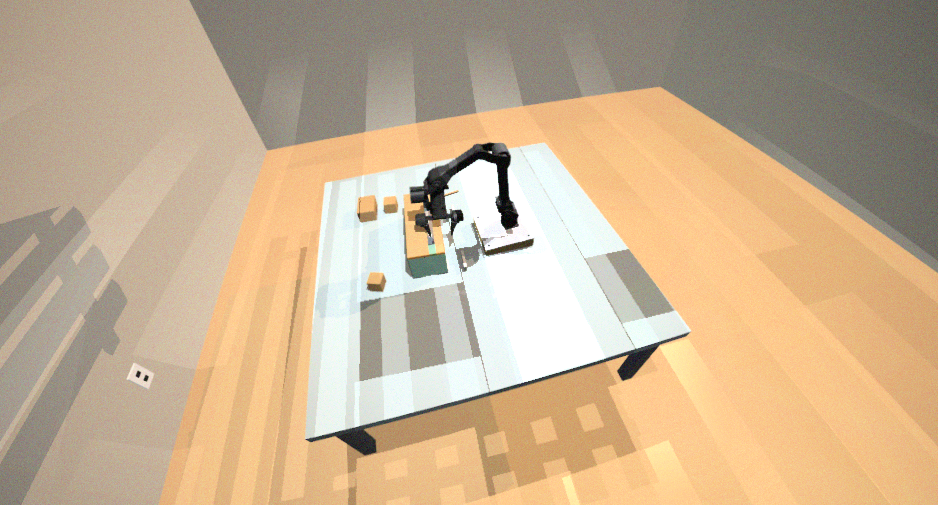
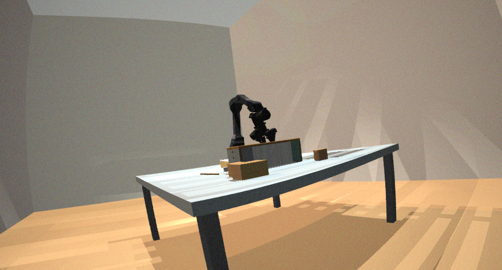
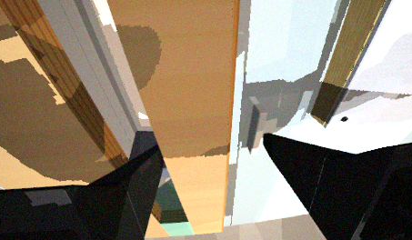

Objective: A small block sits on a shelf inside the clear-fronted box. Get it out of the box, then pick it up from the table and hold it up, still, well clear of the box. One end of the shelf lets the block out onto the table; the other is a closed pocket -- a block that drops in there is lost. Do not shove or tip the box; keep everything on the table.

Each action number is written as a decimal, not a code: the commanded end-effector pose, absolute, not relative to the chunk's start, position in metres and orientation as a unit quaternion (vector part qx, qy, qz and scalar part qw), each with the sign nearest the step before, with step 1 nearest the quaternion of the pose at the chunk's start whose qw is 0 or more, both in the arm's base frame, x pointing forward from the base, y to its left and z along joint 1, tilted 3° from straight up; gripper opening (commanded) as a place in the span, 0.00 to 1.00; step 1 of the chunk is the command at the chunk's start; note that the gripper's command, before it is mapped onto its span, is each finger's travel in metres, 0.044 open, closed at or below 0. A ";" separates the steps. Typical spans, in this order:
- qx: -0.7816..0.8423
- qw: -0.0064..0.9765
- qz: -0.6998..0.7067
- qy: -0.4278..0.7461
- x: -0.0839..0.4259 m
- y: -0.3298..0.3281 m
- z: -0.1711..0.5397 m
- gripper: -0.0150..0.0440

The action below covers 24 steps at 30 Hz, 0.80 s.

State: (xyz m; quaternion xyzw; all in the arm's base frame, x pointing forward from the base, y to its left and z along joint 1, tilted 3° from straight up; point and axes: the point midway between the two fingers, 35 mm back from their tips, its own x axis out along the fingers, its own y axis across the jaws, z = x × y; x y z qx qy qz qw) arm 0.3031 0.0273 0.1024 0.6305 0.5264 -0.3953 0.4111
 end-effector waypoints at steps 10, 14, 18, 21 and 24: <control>0.622 0.403 -0.390 0.545 0.300 0.047 0.097 0.93; 0.622 0.403 -0.390 0.546 0.301 0.053 0.097 0.93; 0.622 0.403 -0.390 0.546 0.301 0.060 0.098 0.93; 0.623 0.403 -0.390 0.546 0.302 0.069 0.098 0.93; 0.623 0.403 -0.390 0.546 0.302 0.076 0.098 0.93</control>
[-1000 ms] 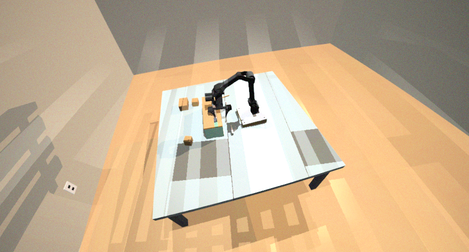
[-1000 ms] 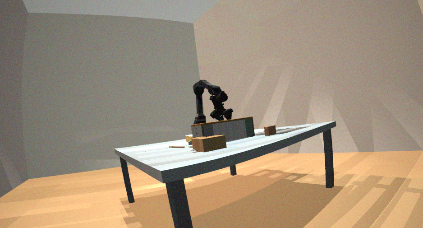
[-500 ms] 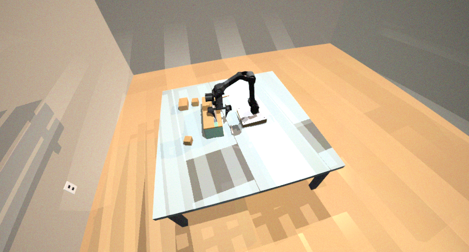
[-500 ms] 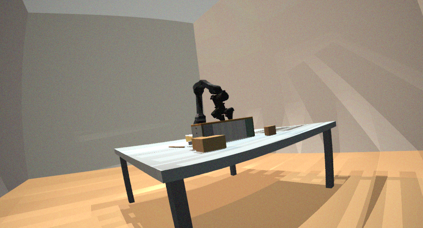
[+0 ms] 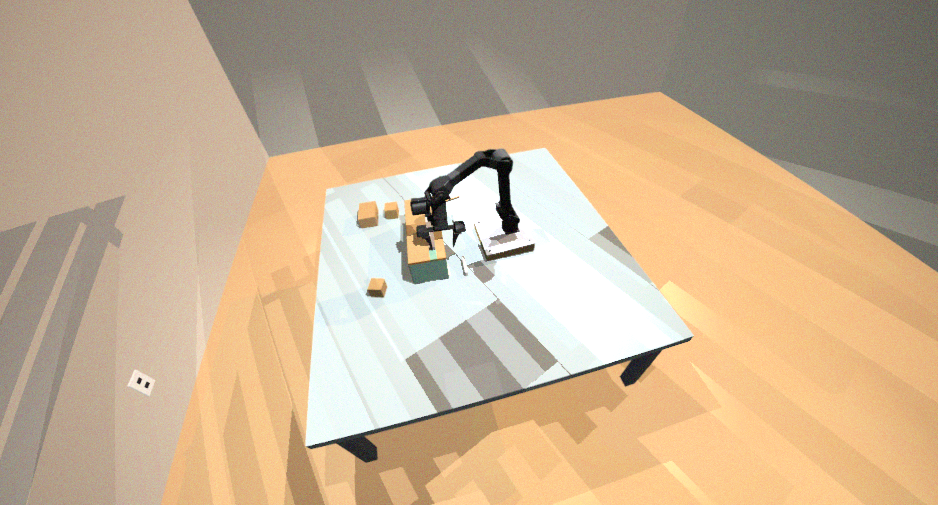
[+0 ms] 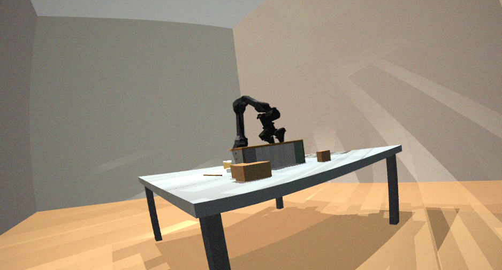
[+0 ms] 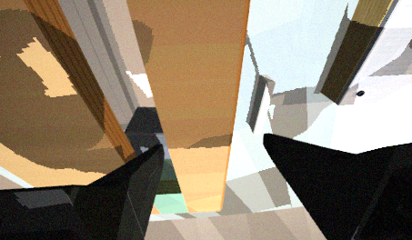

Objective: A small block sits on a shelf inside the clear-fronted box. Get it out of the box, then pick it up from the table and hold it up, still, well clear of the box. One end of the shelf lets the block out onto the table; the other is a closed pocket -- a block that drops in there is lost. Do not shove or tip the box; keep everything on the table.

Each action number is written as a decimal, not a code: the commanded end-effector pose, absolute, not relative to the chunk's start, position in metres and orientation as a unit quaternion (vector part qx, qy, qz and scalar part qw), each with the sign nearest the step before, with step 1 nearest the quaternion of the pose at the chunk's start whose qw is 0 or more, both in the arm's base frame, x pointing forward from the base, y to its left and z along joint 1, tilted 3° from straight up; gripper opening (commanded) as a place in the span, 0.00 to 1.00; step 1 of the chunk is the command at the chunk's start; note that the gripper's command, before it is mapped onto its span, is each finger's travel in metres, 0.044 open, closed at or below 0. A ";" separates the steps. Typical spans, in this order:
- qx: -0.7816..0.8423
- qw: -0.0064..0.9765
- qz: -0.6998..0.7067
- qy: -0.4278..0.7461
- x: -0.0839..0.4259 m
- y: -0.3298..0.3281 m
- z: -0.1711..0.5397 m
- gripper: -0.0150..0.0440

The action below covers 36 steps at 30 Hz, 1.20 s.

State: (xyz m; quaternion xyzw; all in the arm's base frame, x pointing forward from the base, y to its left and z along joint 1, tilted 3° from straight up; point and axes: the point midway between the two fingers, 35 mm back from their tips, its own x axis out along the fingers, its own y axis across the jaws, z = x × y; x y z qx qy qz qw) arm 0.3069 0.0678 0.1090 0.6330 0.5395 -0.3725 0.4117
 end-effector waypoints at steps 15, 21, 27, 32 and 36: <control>0.633 0.412 -0.371 0.541 0.303 0.072 0.160 0.93; 0.632 0.412 -0.373 0.540 0.303 0.072 0.156 0.93; 0.628 0.419 -0.369 0.542 0.303 0.072 0.156 0.89; 0.500 0.574 -0.243 0.602 0.298 0.081 0.157 0.74; 0.349 0.684 -0.118 0.629 0.294 0.088 0.159 0.74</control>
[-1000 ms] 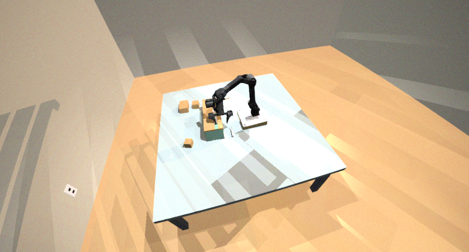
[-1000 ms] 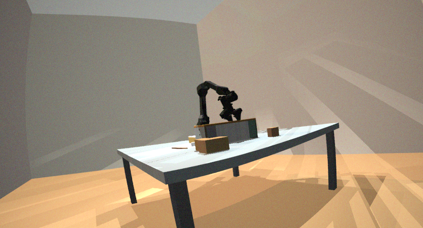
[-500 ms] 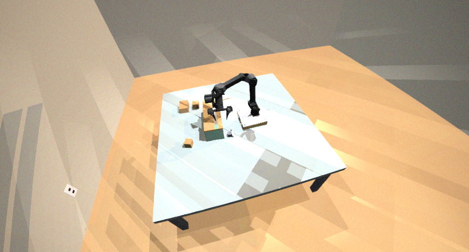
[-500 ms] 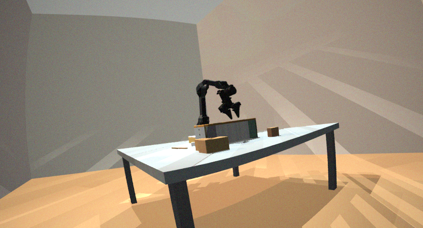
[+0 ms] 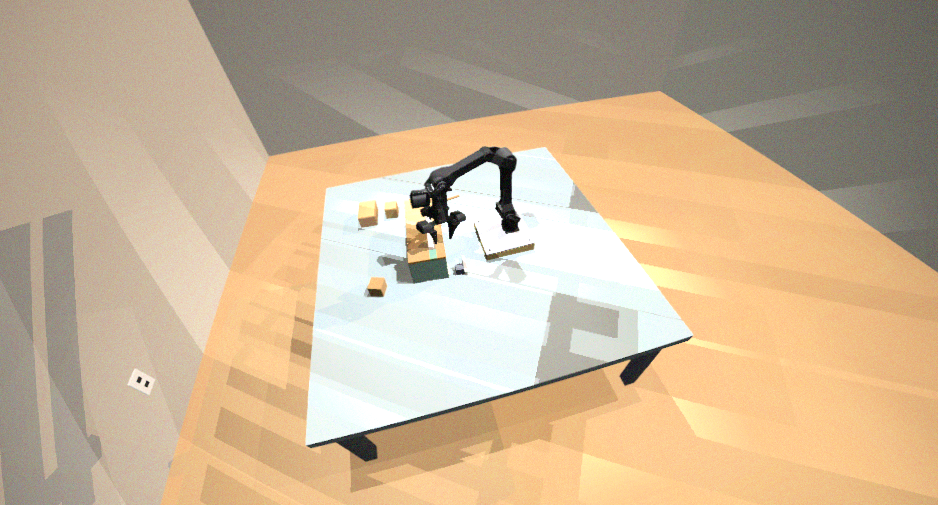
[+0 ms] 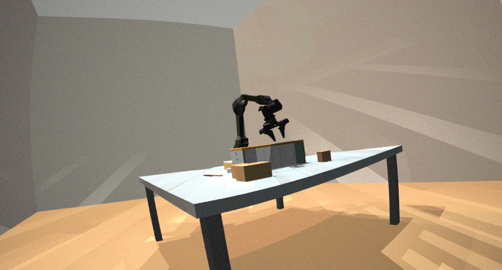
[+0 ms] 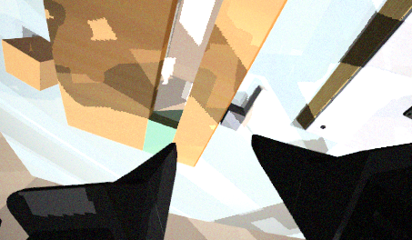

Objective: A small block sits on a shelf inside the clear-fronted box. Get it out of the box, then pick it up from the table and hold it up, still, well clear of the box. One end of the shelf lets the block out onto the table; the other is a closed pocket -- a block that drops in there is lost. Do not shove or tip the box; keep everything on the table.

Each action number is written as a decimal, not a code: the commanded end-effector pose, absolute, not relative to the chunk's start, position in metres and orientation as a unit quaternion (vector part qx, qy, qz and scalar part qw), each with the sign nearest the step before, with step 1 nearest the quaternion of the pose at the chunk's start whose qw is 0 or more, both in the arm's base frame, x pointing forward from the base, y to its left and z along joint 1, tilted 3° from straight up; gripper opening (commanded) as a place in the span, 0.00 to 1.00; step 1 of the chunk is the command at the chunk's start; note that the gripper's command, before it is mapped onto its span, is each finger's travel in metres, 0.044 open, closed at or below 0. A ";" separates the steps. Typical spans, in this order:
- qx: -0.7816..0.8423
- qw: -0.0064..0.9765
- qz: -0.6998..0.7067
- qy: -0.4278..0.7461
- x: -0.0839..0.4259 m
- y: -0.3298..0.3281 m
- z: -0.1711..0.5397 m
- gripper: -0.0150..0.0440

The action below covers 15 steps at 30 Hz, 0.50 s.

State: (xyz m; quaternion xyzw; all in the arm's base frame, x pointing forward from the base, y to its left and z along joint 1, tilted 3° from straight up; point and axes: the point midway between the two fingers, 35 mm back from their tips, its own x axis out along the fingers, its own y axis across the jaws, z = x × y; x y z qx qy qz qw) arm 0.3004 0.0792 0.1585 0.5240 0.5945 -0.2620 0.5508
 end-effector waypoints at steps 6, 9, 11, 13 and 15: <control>0.088 0.780 0.080 0.614 0.288 0.104 0.163 0.74; -0.011 0.791 0.140 0.596 0.286 0.107 0.163 0.74; -0.062 0.791 0.169 0.584 0.284 0.109 0.163 0.74; -0.109 0.788 0.197 0.573 0.283 0.110 0.163 0.74; -0.156 0.782 0.224 0.560 0.282 0.111 0.163 0.74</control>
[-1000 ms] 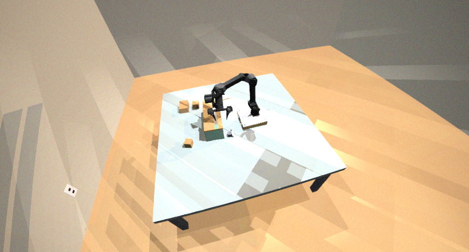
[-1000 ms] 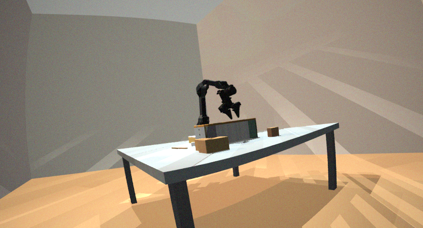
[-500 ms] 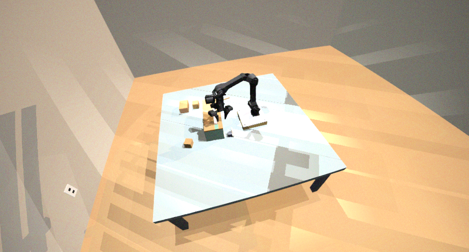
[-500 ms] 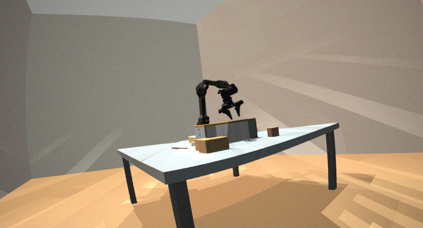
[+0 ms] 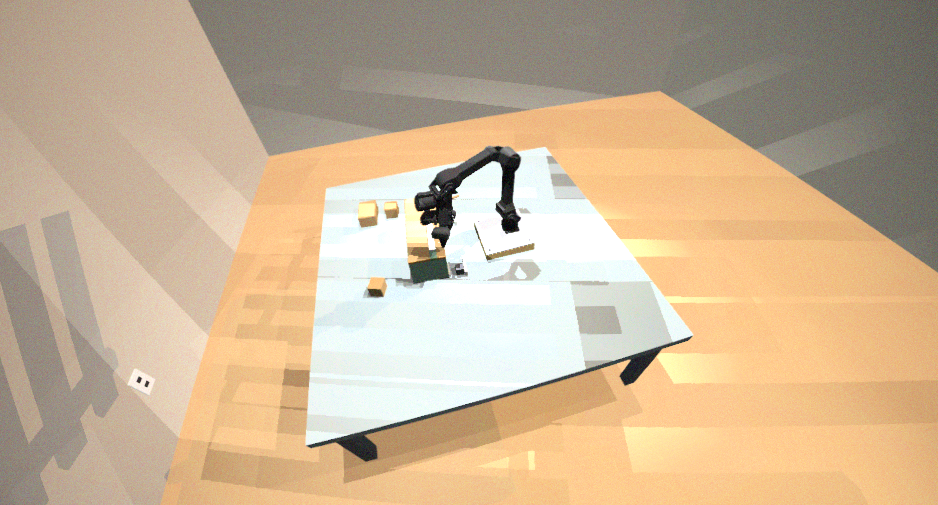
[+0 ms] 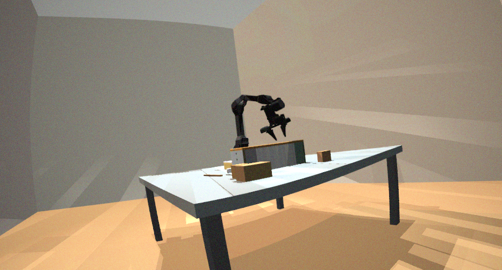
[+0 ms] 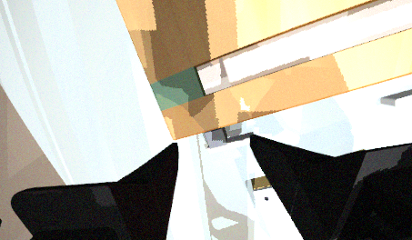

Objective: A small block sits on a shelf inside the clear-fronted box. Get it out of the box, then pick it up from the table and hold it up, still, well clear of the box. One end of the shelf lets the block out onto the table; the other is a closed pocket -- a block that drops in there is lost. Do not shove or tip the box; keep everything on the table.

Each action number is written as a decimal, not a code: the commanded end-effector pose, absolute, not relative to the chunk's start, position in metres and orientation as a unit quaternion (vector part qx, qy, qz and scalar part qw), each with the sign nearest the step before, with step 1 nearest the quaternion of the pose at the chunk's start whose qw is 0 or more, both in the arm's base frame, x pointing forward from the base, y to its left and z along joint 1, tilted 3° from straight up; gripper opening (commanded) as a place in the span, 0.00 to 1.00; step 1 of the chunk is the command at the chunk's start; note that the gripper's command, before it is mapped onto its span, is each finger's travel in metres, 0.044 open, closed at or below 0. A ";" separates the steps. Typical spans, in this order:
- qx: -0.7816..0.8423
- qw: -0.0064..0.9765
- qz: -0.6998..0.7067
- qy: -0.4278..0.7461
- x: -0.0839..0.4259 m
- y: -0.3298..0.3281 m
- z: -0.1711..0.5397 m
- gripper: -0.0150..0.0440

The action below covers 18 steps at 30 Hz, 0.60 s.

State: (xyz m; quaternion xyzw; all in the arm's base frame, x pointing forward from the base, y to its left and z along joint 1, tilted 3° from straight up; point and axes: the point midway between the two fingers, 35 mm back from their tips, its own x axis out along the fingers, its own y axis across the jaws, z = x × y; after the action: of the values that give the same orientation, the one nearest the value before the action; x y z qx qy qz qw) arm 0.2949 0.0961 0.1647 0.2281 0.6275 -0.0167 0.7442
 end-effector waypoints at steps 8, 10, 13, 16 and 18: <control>-0.342 0.732 0.323 0.493 0.277 0.116 0.164 0.74; -0.385 0.713 0.345 0.474 0.276 0.117 0.164 0.74; -0.447 0.680 0.376 0.443 0.274 0.119 0.164 0.74; -0.510 0.641 0.404 0.409 0.272 0.121 0.165 0.74; -0.547 0.612 0.421 0.386 0.271 0.122 0.165 0.74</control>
State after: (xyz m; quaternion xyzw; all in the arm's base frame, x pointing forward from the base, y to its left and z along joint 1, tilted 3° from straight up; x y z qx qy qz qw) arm 0.2854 0.1117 0.1686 -0.1951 0.5446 0.2497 0.7766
